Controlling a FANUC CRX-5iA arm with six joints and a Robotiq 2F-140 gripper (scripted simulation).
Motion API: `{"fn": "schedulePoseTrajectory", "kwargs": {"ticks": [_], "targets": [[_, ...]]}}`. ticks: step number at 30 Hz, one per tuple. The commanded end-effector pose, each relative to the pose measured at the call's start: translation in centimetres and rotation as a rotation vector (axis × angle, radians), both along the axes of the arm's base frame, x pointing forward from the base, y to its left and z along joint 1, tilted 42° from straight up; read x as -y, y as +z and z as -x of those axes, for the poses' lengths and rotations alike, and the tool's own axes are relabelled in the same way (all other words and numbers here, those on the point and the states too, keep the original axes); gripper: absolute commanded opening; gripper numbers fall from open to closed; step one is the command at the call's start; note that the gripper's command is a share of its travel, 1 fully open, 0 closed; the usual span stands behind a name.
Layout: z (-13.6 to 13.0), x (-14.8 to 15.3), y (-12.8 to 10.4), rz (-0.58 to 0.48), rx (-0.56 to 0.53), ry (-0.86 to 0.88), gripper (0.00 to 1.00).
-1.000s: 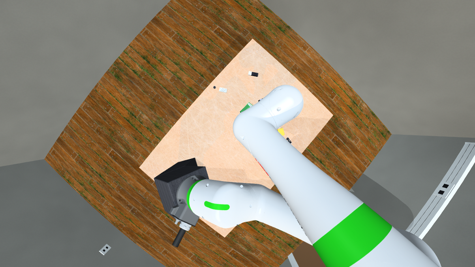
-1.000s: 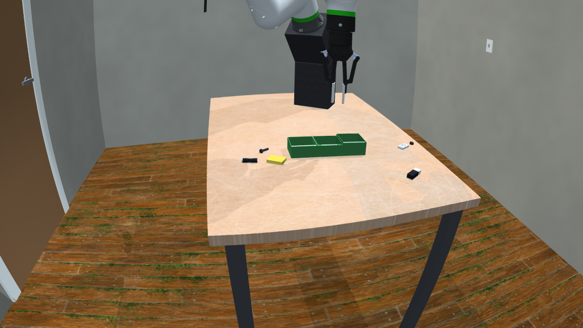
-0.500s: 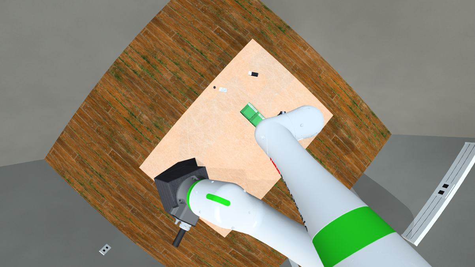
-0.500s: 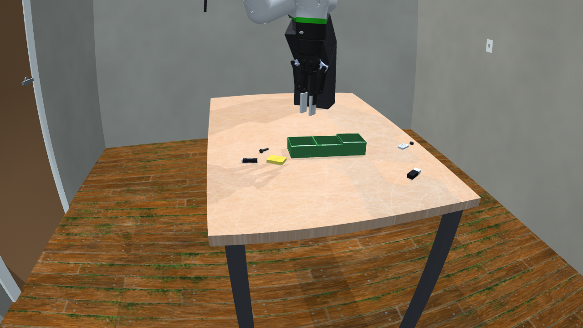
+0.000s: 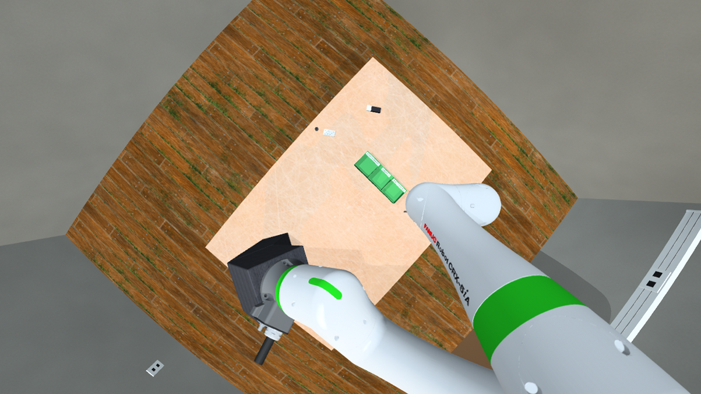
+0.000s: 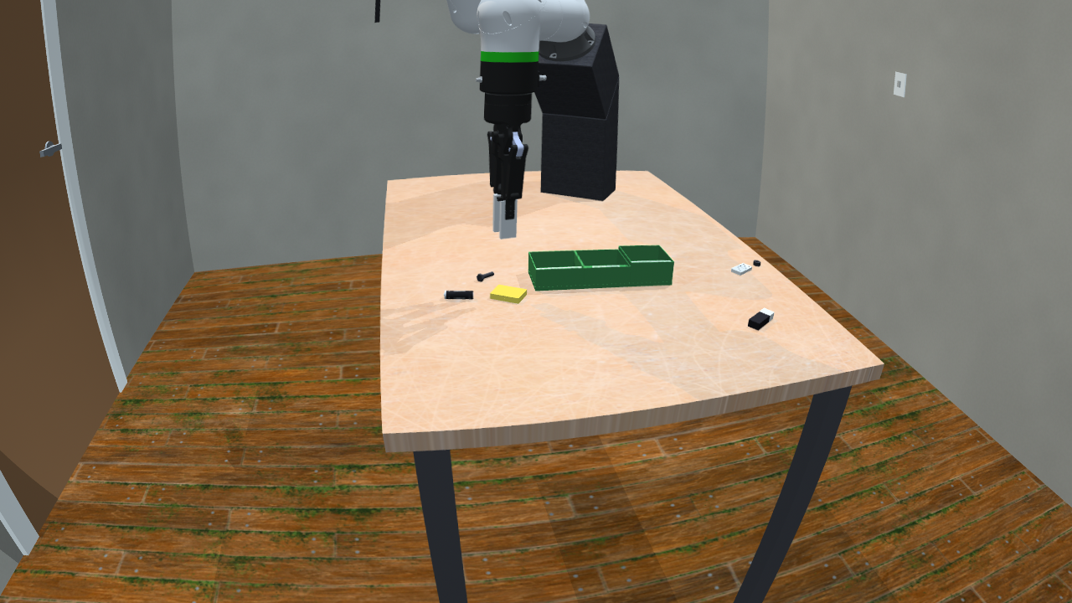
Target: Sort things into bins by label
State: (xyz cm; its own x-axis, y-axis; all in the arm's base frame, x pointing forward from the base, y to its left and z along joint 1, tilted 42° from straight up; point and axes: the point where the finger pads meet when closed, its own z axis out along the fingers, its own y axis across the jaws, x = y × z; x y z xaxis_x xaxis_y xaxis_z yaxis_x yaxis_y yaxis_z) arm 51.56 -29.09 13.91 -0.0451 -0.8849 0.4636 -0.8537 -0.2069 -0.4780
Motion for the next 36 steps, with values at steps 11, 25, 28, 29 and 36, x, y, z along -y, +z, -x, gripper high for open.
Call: {"fn": "schedulePoseTrajectory", "kwargs": {"ticks": [11,25,28,29,36], "targets": [[-1.0,8.6,1.6,-0.188,0.162,-0.254,0.26],[-1.0,8.4,1.5,-0.188,0.162,-0.254,0.26],[-1.0,8.4,1.5,-0.188,0.162,-0.254,0.26],[-1.0,8.4,1.5,-0.188,0.162,-0.254,0.26],[-1.0,8.3,1.5,-0.188,0.162,-0.254,0.26]]}}
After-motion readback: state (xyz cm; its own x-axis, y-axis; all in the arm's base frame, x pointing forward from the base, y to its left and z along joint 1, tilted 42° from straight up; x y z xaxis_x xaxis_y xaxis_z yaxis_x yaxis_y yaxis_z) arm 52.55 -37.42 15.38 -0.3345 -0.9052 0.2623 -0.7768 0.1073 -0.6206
